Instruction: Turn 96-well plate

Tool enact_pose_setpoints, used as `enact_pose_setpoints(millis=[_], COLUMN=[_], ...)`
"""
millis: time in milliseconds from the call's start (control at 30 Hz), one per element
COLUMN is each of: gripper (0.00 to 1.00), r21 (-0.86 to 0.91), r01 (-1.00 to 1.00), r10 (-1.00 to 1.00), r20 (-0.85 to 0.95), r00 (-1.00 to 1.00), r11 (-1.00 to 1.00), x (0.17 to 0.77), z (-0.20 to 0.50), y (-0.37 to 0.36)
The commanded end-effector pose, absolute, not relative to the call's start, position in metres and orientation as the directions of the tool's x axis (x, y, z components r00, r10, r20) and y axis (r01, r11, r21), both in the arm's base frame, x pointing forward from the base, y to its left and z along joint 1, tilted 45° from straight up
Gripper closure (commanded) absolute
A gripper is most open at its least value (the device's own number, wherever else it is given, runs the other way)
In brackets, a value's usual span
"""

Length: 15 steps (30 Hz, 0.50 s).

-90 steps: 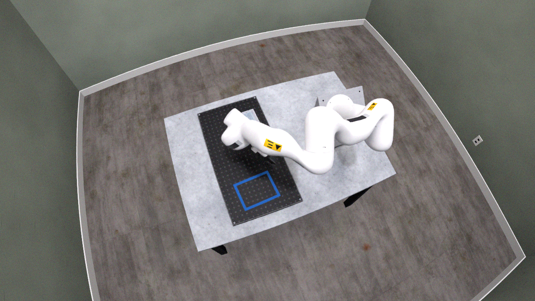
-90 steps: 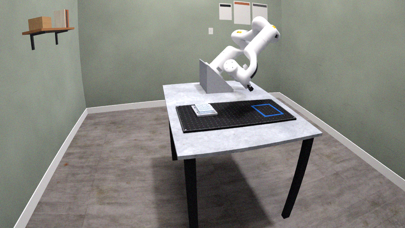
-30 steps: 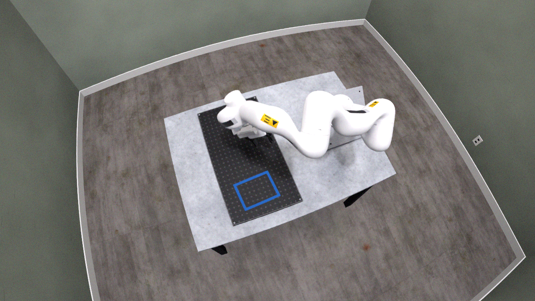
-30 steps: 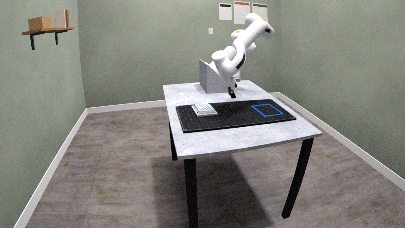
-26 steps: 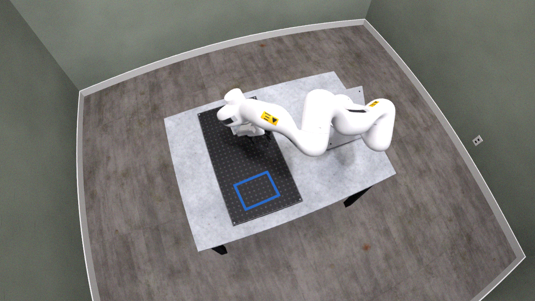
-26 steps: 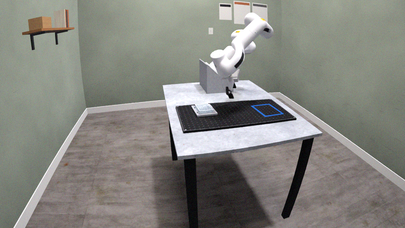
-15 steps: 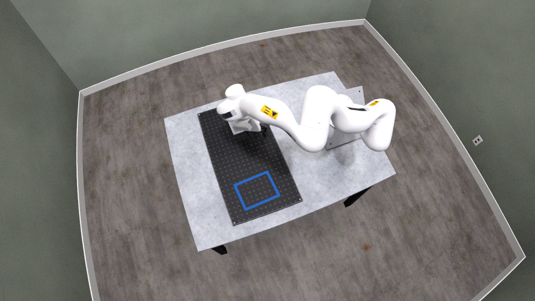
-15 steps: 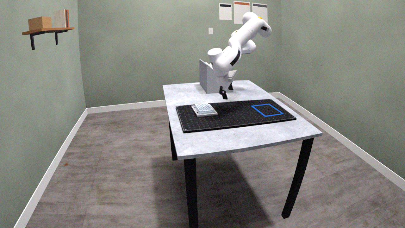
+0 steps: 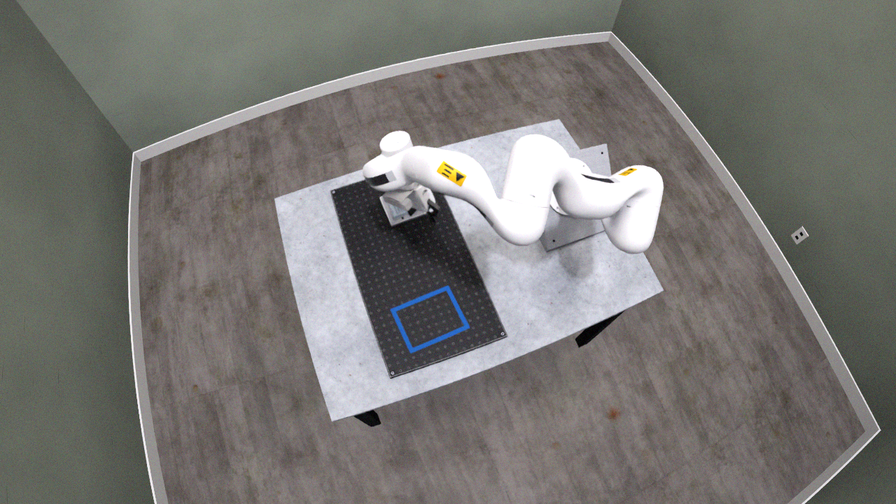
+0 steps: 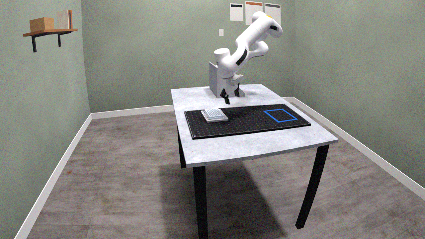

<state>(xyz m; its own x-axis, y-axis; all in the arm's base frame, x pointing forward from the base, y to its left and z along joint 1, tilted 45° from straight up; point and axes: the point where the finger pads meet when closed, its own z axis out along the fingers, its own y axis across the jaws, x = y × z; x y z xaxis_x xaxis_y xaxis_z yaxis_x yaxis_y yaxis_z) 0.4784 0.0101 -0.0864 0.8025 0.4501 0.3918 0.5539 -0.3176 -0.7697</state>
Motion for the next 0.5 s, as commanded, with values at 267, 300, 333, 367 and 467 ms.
enact_pose_setpoints(millis=[267,300,333,367,467], gripper=[0.0,0.0,0.0,0.0,0.0], r21=[-0.766,-0.766,-0.766,-0.766,-0.755], r01=[0.379,0.379,0.379,0.379,0.304], r10=[0.335,0.335,0.335,0.335,0.276], r20=[0.226,0.226,0.226,0.226,0.169], r00=[0.915,0.915,0.915,0.915,0.946], r11=[-0.519,-0.519,-0.519,-0.519,-0.582], x=[0.491,0.491,0.491,0.491,0.494], z=[-0.118,-0.118,-0.118,-0.118,-0.126], y=[-0.028,-0.028,-0.028,-0.028,-0.04])
